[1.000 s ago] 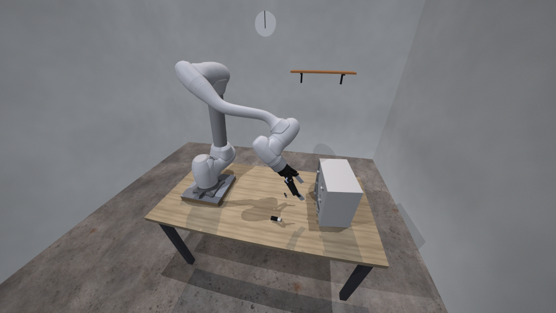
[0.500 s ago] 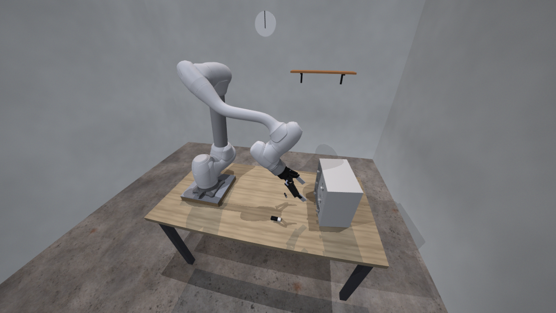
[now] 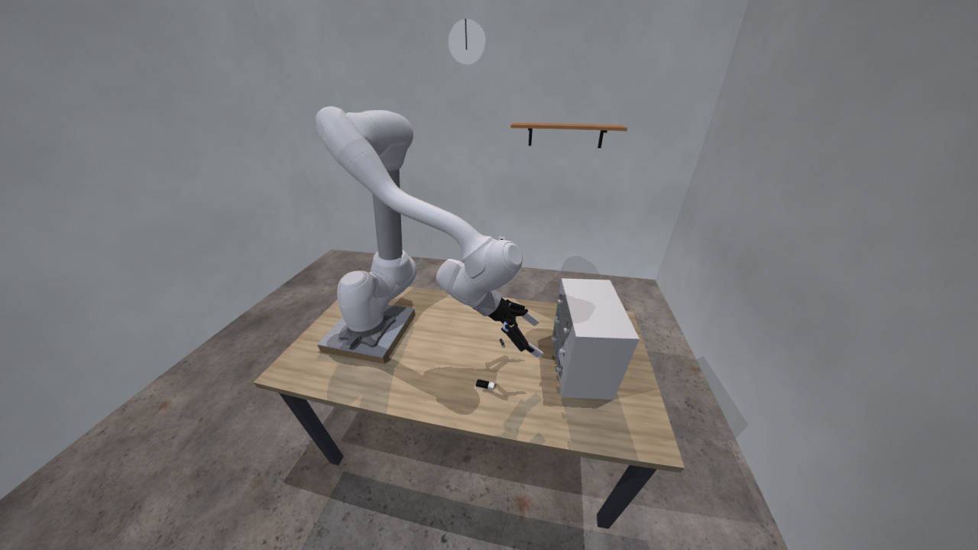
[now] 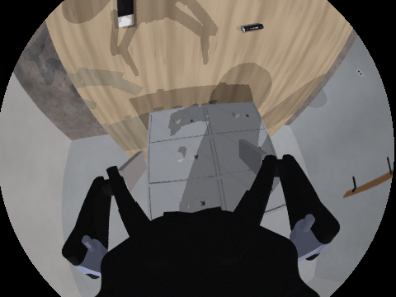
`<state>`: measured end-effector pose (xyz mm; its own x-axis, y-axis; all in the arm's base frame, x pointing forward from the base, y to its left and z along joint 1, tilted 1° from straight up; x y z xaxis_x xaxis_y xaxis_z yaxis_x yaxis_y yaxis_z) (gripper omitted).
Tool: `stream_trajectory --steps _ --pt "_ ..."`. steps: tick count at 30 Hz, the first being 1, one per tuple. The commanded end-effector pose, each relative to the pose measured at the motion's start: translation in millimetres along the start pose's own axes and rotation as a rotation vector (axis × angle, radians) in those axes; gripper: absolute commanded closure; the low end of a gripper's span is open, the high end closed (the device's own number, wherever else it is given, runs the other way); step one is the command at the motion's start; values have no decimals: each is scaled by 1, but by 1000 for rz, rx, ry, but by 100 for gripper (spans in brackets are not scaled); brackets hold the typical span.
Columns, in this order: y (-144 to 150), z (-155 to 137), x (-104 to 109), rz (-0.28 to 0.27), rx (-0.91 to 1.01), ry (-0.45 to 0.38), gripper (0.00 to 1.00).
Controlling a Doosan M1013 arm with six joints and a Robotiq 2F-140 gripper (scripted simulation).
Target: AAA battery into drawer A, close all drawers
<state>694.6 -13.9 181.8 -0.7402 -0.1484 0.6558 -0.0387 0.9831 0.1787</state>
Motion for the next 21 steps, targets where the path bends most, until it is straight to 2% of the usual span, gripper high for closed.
stream_trajectory --steps 1,11,21 --pt "0 7 -6 -19 9 -134 0" --pt "-2 13 -24 -52 10 -275 0" --pt "-3 16 -34 -69 10 -346 0"
Point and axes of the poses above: the point where the finger pads meet when closed, its own x axis back along the fingers, its own y axis across the jaws, z = x × y, the point moved 4 cm from there along x, back along the fingers, and after that the axes turned 13 degrees about -x, right-handed, at the moved point
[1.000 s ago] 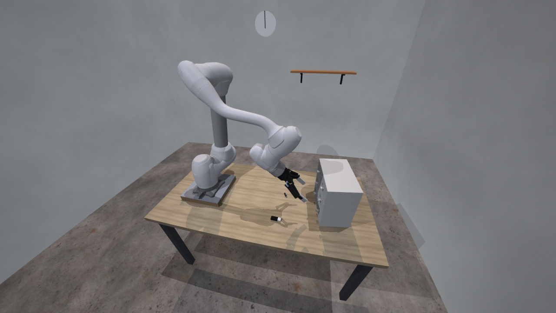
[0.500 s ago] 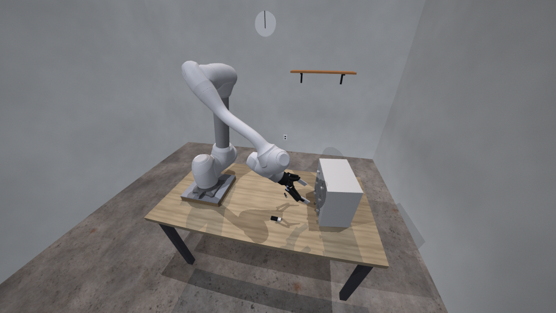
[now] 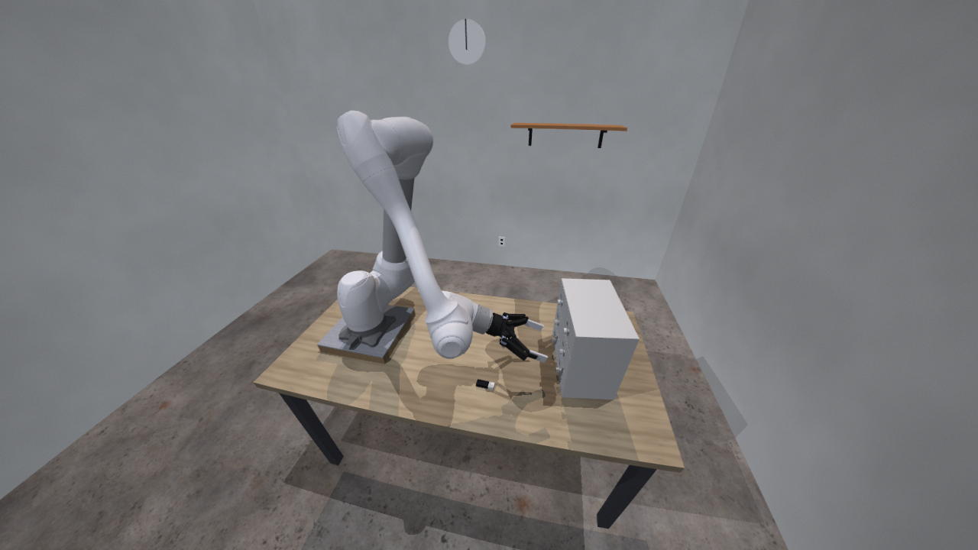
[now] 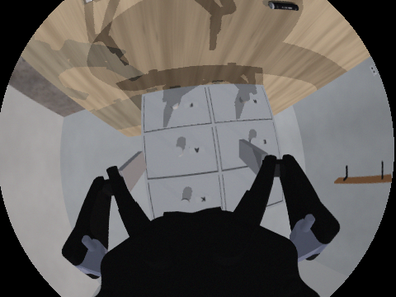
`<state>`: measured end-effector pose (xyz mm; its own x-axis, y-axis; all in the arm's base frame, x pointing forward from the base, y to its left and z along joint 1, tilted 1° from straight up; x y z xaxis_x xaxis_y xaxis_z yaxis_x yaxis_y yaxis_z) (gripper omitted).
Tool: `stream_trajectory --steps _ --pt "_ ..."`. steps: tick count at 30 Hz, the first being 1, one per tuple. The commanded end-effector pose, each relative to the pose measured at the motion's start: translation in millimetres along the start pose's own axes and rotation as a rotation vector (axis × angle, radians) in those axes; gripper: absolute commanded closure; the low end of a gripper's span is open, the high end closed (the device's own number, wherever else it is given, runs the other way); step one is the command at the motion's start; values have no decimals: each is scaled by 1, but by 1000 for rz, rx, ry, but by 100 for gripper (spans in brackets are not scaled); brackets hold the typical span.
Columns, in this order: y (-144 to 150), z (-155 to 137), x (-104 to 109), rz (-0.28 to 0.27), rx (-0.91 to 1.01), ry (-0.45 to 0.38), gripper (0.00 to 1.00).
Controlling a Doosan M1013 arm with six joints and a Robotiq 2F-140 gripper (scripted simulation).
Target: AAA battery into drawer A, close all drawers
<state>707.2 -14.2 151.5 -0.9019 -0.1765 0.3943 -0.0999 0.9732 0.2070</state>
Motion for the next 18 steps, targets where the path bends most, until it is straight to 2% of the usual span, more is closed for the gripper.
stream_trajectory --steps 1,18 --pt "3 4 -4 -3 2 -49 0" --pt "2 6 -7 -7 3 -72 0"
Point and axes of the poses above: the point where the finger pads meet when closed, its own x axis back along the fingers, its own y axis across the jaws, z = x × y, the point moved 4 cm from there along x, back along the fingers, and after that the axes turned 13 degrees about -x, right-handed, at the moved point
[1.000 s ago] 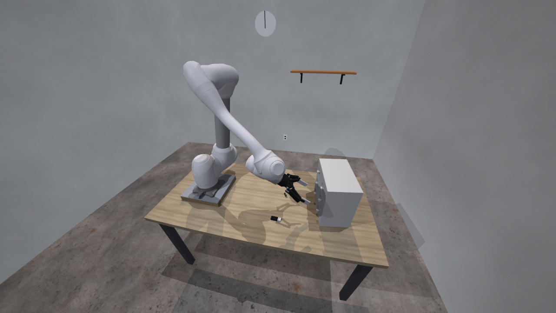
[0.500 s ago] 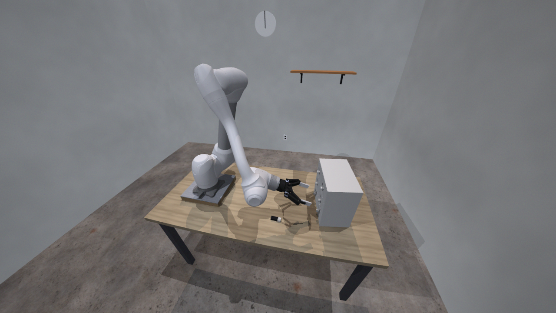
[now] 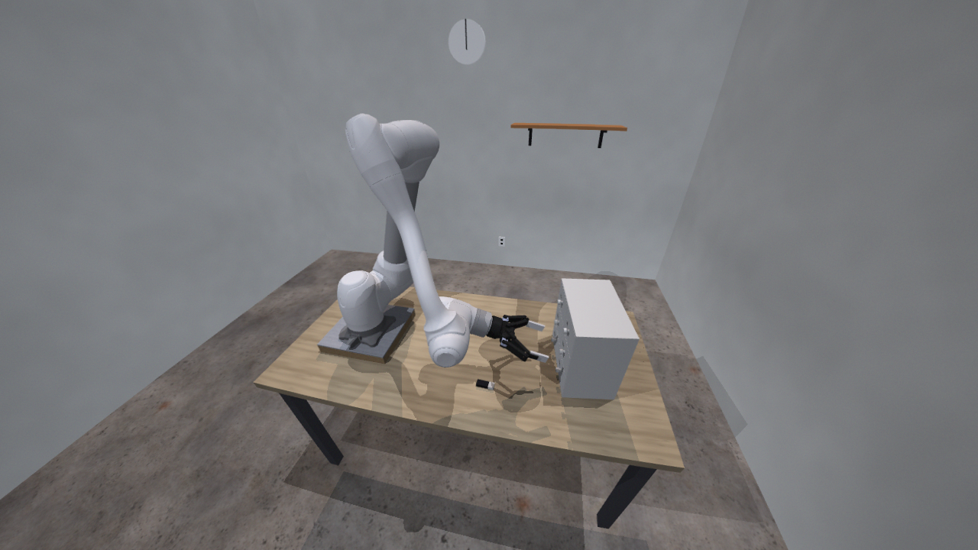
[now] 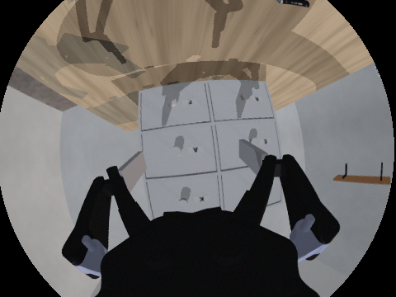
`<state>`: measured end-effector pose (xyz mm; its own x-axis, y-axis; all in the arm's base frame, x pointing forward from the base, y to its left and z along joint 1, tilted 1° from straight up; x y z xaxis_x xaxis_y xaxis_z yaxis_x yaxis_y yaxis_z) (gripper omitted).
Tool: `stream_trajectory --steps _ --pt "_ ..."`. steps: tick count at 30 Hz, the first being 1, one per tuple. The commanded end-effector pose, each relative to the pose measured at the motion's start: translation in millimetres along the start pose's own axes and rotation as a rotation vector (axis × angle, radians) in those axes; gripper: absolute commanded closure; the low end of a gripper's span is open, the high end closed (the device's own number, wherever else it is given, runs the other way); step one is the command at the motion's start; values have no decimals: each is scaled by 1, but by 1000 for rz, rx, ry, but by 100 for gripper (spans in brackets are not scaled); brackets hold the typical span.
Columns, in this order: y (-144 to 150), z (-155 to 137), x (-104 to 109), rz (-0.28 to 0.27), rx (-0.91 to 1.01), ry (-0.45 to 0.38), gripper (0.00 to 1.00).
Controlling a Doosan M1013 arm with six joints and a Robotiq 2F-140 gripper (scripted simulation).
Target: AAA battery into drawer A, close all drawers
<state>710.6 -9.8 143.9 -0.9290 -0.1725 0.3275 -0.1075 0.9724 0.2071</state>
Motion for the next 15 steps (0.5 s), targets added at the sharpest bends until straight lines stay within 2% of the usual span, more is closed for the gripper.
stream_trajectory --steps 1,8,15 --pt "0 0 0 0 0 0 0" --pt "-2 7 -3 0 0 0 0" --pt "-7 32 -12 0 0 0 0"
Point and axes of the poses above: the point where the finger pads meet when closed, its own x axis back along the fingers, its own y axis across the jaws, z = x × y, the point moved 4 cm from there along x, back along the fingers, and after that the axes turned 13 degrees about -x, right-handed, at the moved point
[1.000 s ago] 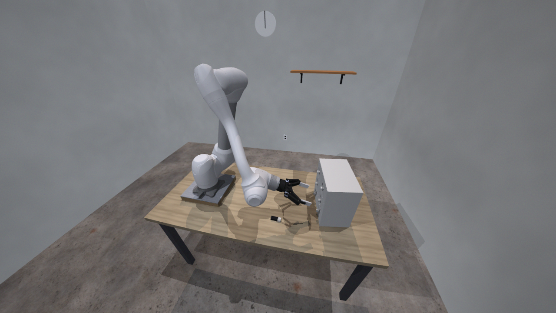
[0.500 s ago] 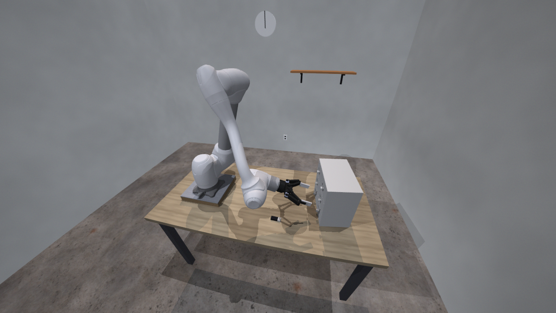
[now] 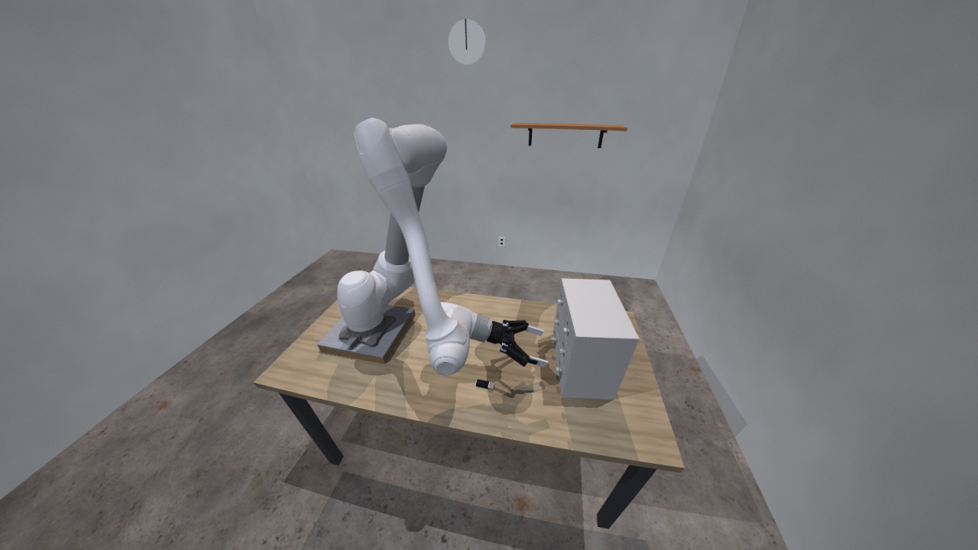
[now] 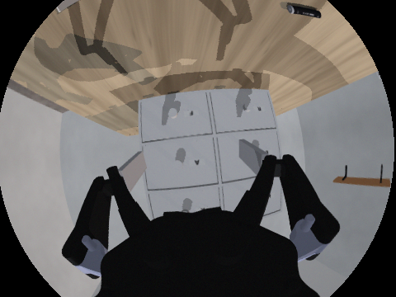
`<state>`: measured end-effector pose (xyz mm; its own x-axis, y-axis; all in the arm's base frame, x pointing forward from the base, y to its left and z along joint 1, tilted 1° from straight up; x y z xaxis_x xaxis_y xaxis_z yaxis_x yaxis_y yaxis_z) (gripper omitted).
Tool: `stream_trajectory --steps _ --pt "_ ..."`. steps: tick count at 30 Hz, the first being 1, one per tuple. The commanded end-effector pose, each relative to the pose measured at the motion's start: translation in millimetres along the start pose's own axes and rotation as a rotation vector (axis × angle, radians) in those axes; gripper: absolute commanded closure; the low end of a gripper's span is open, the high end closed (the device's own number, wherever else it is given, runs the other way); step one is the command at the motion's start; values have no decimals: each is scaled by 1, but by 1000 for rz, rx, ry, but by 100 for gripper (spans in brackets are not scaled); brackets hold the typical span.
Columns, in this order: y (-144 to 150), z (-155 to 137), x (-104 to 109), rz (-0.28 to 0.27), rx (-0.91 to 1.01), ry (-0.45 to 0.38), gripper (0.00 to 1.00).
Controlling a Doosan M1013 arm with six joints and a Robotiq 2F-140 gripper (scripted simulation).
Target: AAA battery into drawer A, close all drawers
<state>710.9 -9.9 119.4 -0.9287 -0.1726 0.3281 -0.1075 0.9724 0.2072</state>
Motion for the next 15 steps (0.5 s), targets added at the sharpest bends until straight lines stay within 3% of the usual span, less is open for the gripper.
stream_trajectory --steps 1,15 --pt "-3 14 -6 0 0 -1 0" --pt "-14 61 -23 0 0 -1 0"
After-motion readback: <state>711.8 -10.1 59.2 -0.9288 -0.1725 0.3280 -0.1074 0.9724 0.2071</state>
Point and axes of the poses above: the point where the finger pads meet when closed, its own x axis back along the fingers, its own y axis across the jaws, z = x × y, the point moved 4 cm from there along x, back along the fingers, and after that the axes turned 13 degrees about -x, right-handed, at the moved point
